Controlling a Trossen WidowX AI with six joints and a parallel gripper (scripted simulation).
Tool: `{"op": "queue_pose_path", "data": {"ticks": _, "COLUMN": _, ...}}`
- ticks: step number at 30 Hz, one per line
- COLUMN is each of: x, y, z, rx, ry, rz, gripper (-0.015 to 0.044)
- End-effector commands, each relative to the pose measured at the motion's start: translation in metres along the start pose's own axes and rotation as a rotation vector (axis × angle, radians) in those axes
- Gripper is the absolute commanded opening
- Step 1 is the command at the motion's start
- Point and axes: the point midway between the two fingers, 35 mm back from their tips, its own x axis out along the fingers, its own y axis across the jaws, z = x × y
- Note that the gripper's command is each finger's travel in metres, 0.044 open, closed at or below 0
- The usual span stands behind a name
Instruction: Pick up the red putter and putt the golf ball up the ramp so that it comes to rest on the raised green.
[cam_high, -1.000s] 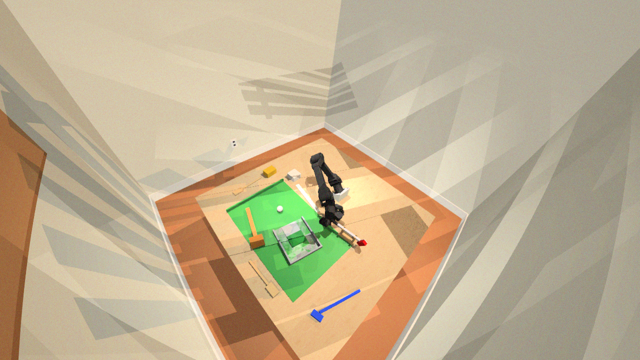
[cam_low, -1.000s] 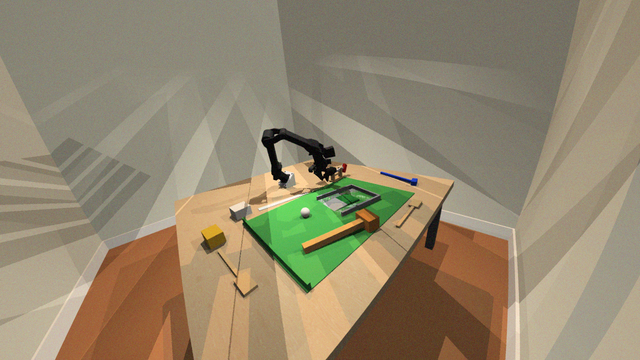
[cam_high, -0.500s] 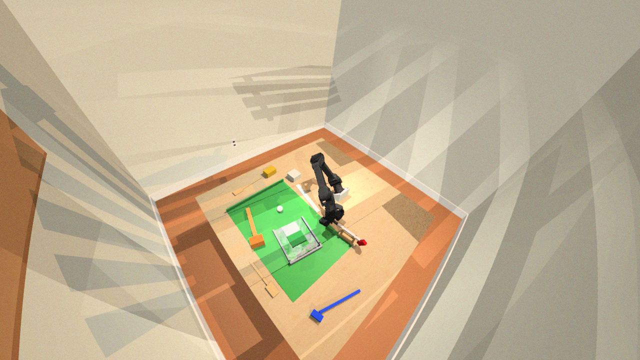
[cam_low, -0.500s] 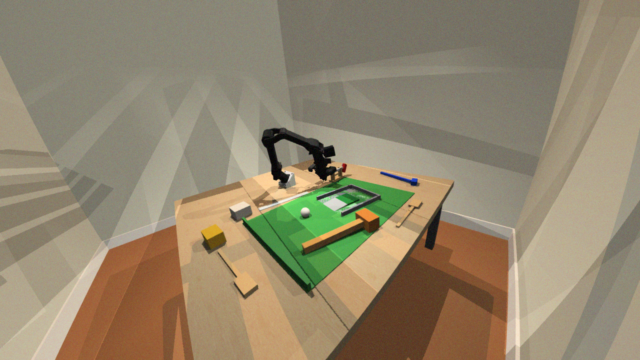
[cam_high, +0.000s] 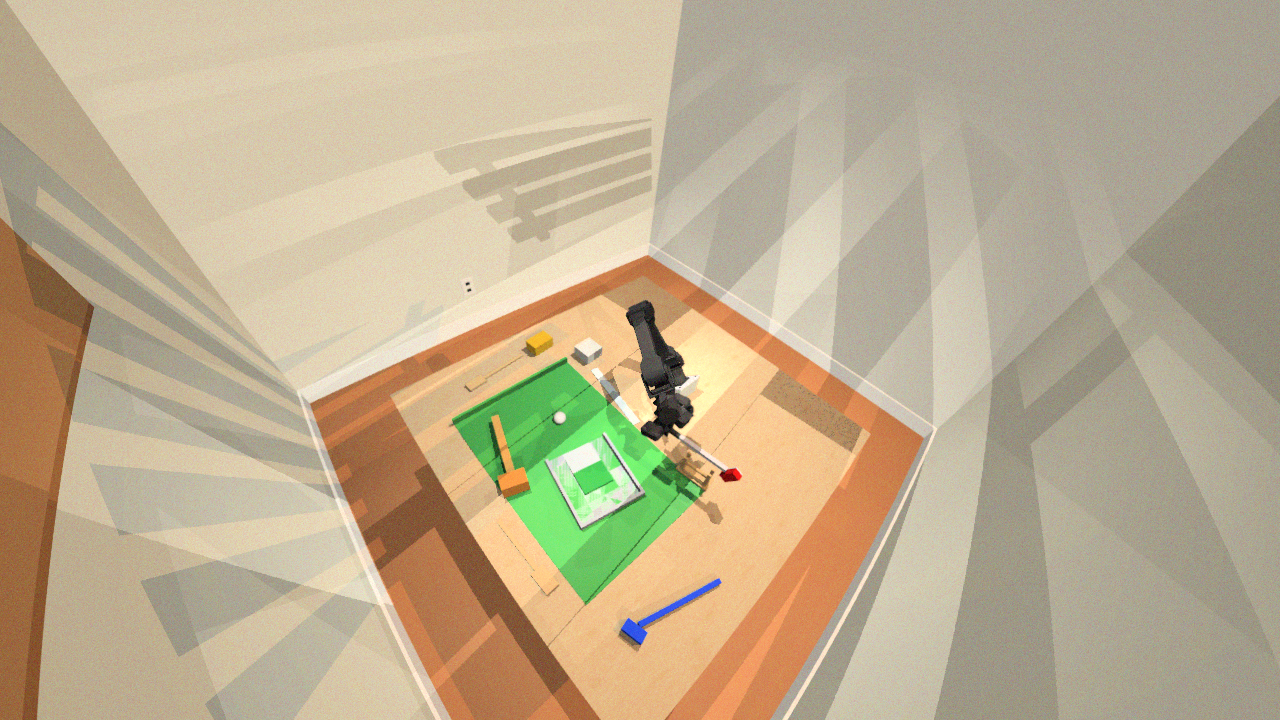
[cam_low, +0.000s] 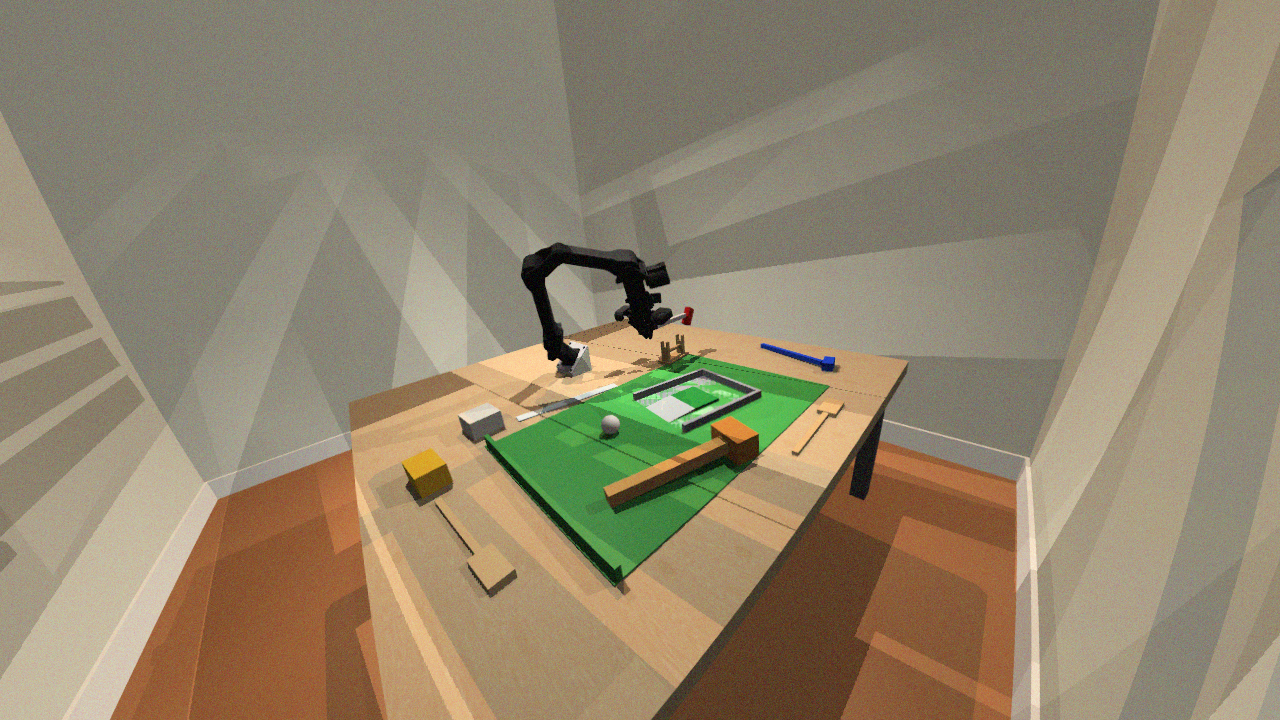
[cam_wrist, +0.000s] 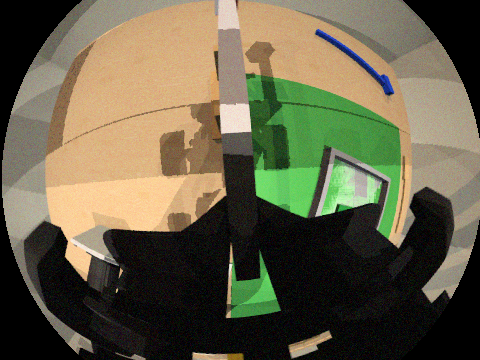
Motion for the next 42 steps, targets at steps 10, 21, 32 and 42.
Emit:
{"op": "queue_pose_path", "data": {"ticks": 10, "x": -0.029, "y": -0.007, "z": -0.030, "rx": 0.200, "ry": 0.004, "rz": -0.033, "gripper": 0.0000}}
{"op": "queue_pose_path", "data": {"ticks": 21, "x": -0.059, "y": -0.012, "z": -0.101, "rx": 0.605, "ry": 0.020, "rz": -0.092, "gripper": 0.0000}}
{"op": "queue_pose_path", "data": {"ticks": 32, "x": -0.083, "y": -0.001, "z": -0.173, "rx": 1.014, "ry": 0.033, "rz": -0.158, "gripper": 0.0000}}
{"op": "queue_pose_path", "data": {"ticks": 42, "x": -0.101, "y": 0.022, "z": -0.231, "rx": 1.373, "ry": 0.031, "rz": -0.225, "gripper": 0.0000}}
